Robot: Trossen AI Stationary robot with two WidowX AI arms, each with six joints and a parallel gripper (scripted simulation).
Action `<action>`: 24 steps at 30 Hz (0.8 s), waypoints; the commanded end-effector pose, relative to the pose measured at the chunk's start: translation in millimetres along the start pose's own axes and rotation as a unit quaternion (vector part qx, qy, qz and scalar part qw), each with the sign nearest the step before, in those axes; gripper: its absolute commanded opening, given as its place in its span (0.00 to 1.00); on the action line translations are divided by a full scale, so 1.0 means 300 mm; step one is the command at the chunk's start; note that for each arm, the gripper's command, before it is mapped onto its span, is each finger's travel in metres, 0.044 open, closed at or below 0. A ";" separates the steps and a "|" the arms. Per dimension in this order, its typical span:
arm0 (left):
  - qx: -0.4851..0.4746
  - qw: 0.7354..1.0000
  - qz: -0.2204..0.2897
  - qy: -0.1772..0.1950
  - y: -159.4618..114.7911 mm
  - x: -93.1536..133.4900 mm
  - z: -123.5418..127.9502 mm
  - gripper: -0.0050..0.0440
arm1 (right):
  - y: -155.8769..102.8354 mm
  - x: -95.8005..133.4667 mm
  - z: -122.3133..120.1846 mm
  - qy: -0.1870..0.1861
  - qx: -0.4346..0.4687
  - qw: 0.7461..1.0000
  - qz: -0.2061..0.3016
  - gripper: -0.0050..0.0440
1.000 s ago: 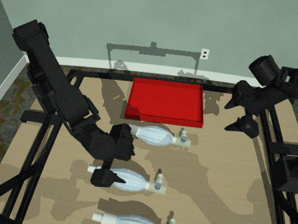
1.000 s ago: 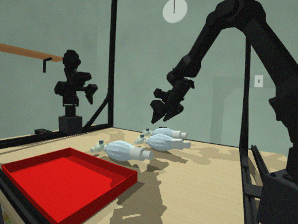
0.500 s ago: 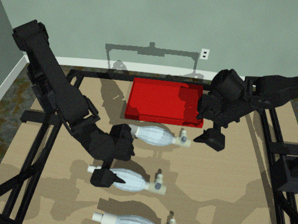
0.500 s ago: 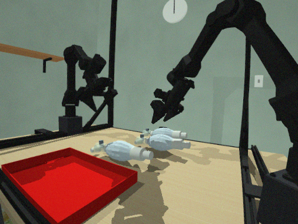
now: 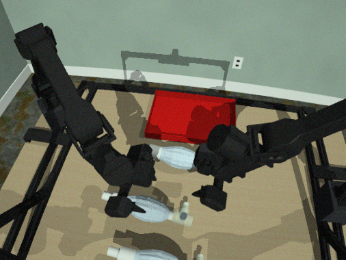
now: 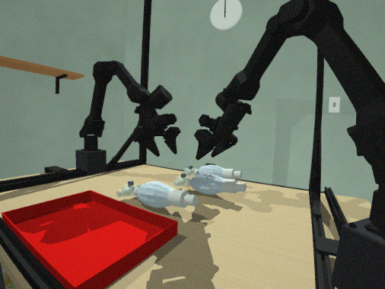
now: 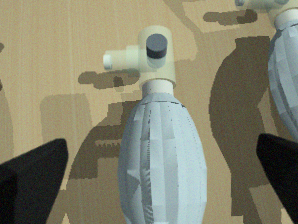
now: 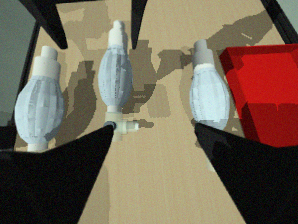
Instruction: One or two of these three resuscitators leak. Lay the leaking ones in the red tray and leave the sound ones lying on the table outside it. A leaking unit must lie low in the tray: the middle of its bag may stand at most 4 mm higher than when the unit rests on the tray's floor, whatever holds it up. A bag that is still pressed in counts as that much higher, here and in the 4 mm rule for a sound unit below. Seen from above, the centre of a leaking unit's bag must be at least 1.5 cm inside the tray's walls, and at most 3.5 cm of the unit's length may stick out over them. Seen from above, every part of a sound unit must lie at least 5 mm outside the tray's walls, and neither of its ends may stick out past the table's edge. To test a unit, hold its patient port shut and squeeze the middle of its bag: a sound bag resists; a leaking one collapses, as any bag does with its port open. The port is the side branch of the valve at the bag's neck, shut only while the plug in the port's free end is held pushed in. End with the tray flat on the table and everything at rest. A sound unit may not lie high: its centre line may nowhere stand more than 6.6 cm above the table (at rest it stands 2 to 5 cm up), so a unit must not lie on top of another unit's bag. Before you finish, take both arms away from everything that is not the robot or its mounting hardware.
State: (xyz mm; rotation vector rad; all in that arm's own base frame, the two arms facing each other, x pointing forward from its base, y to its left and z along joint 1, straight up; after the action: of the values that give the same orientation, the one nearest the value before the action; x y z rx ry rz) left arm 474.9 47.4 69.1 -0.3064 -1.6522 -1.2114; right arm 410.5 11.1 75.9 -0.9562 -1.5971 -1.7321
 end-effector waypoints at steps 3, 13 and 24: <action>0.000 1.000 0.000 0.001 0.001 -0.001 0.002 1.00 | 0.013 -0.050 0.085 0.000 -0.002 1.000 -0.008 0.94; 0.000 1.000 0.000 0.001 0.001 -0.001 0.002 1.00 | 0.020 -0.119 0.193 -0.002 -0.009 1.000 -0.020 0.94; 0.005 1.000 -0.008 -0.001 0.018 -0.005 -0.010 1.00 | 0.024 -0.121 0.194 -0.002 -0.008 1.000 -0.019 0.94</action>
State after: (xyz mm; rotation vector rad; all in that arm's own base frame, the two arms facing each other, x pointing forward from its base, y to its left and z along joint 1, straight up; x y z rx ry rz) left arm 478.1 47.2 70.1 -0.3012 -1.6583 -1.2140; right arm 441.2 66.4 50.0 -0.9418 -1.6151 -1.7622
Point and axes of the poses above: on each arm, the point midway between the two fingers, 35 mm back from their tips, its own x axis back along the fingers, its own z axis across the jaws, y = z × x, the point moved 3 cm from there along x, back along the fingers, and after that the axes turned 2 degrees about -x, right-handed, at the moved point
